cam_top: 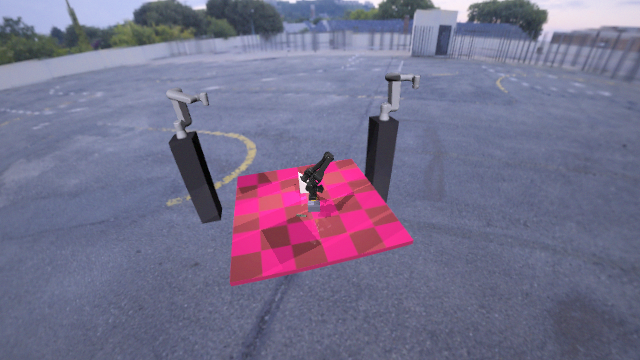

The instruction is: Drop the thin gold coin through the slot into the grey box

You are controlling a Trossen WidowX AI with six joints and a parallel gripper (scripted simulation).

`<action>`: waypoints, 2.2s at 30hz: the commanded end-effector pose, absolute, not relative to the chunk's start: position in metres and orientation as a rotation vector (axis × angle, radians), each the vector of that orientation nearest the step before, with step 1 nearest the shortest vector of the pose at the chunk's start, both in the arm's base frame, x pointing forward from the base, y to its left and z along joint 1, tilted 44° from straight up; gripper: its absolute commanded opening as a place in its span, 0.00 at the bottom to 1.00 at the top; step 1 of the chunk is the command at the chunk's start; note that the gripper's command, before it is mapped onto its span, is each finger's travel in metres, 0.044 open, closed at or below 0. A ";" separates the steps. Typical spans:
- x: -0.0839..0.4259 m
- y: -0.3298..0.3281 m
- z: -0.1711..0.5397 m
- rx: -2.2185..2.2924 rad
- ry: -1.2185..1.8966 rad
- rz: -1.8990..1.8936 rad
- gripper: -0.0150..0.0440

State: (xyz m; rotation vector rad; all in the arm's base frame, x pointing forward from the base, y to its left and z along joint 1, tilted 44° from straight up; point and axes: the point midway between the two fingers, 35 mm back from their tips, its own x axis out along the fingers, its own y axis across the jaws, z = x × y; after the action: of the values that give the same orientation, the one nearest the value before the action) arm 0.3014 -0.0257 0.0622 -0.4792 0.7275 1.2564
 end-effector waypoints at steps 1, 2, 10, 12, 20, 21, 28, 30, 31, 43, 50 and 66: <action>0.302 -0.027 0.061 -0.478 0.728 1.255 0.25; 0.302 -0.027 0.061 -0.478 0.728 1.255 0.25; 0.302 -0.027 0.062 -0.478 0.728 1.255 0.25; 0.301 -0.025 0.062 -0.478 0.728 1.255 0.25; 0.299 -0.022 0.063 -0.476 0.730 1.255 0.26; 0.299 -0.023 0.063 -0.477 0.730 1.255 0.25; 0.300 -0.024 0.063 -0.478 0.730 1.256 0.25; 0.300 -0.023 0.062 -0.478 0.730 1.256 0.25; 0.300 -0.023 0.062 -0.478 0.730 1.256 0.25; 0.301 -0.017 0.058 -0.475 0.731 1.255 0.25; 0.301 -0.015 0.055 -0.475 0.731 1.255 0.25; 0.302 -0.010 0.050 -0.474 0.731 1.255 0.25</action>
State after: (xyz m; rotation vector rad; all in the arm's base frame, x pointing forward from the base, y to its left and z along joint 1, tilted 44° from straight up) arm 0.3022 -0.0119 0.0512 -0.4784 0.7317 1.2545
